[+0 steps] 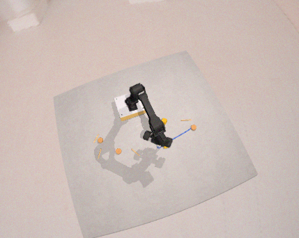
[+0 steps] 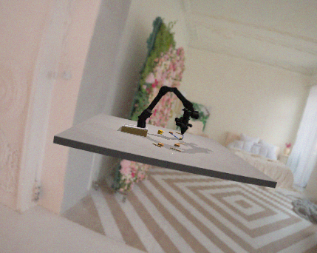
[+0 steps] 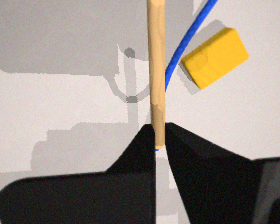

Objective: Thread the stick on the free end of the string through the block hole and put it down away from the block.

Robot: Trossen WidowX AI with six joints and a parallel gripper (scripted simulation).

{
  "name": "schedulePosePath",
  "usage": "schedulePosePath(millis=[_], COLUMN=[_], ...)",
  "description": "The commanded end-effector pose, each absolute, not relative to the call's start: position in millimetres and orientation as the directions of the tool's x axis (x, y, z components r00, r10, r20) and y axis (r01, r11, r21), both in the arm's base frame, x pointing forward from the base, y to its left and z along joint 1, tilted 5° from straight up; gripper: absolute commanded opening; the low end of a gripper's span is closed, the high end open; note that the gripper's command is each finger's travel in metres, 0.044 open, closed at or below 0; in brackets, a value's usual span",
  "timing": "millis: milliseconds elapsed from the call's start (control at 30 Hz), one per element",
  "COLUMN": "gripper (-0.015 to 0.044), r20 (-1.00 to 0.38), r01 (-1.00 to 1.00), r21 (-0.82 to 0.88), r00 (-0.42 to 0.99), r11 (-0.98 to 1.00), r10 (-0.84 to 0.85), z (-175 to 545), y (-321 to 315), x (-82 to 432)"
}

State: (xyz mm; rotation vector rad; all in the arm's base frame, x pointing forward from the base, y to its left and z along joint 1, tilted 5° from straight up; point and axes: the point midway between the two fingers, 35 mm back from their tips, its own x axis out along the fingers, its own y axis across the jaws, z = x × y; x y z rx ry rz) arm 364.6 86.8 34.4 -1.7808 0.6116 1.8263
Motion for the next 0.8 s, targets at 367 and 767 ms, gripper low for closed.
schedulePosePath(millis=[367,767], gripper=[0.0000,0.0000], r20=[-0.999,-0.999], r01=[-0.637,-0.637], r21=[-0.031,-0.030], r00=[-0.008,-0.011], r11=[-0.770,-0.770], r10=[0.046,0.047], z=[22,11], y=[82,78], x=[352,341])
